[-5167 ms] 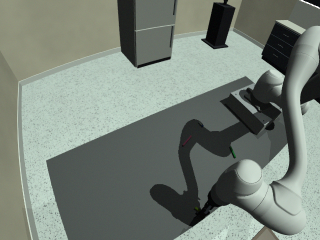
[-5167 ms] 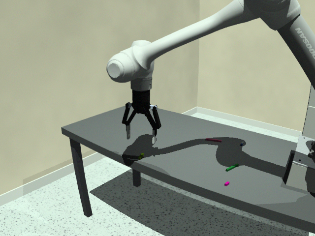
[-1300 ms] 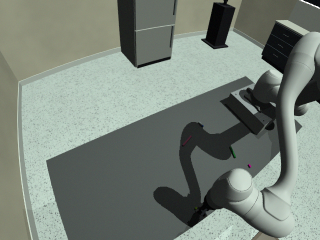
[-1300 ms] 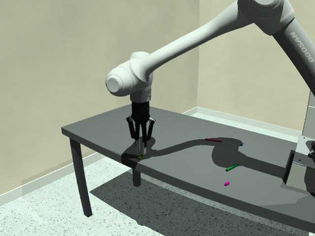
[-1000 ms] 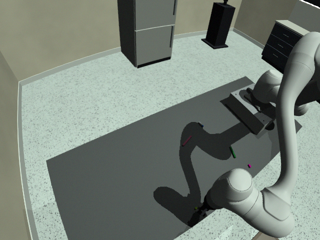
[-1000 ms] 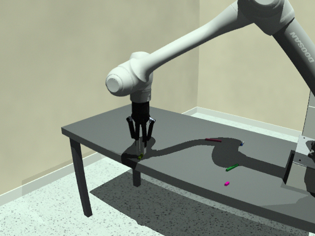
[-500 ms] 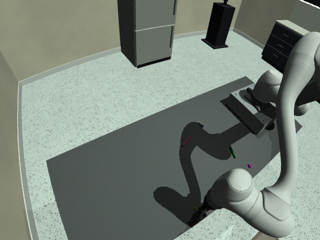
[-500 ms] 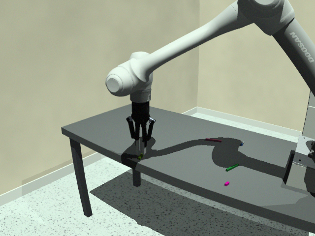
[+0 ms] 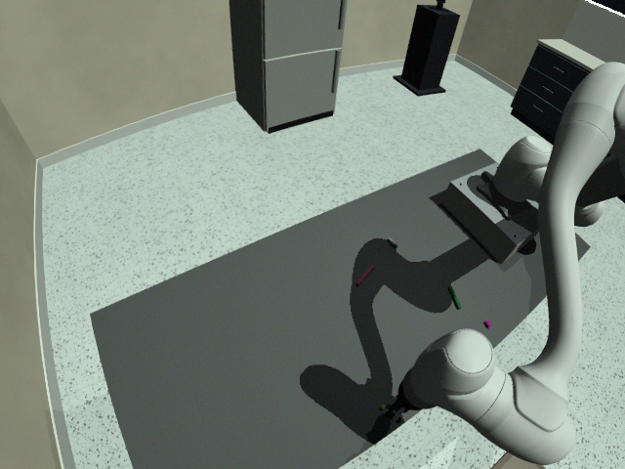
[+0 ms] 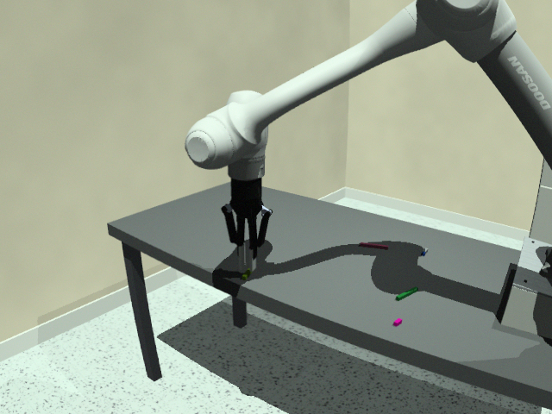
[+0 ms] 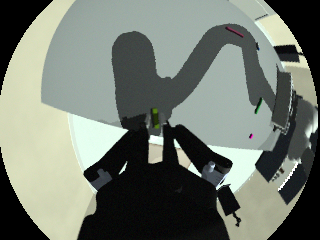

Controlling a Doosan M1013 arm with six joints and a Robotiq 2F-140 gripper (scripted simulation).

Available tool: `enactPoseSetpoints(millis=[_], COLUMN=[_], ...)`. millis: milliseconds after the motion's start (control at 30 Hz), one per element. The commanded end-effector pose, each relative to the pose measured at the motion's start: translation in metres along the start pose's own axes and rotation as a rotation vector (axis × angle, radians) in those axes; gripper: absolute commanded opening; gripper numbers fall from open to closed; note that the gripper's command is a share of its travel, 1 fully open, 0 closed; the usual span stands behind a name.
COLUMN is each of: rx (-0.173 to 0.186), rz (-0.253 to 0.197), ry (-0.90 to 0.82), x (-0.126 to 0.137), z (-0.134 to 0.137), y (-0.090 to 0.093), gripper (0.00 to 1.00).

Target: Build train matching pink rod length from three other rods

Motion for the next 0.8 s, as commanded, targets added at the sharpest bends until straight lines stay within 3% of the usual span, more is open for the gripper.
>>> enactPoseSetpoints(millis=[0,767], rx=[-0.003,-0.003], rz=[-0.003,-0.003], ry=[-0.001,-0.001], x=[0.0018,0.0038], z=[-0.0008,-0.0018], y=[0.0031,0.003], gripper=[0.23,0.23])
Point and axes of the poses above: the point where the finger pads meet when closed, its own y axis out along the fingers, its own z axis across the jaws, x = y × z, the point moved 9 cm from there along -y, back along the fingers, and after that the axes turned 13 degrees about -y, right-handed, at the moved point
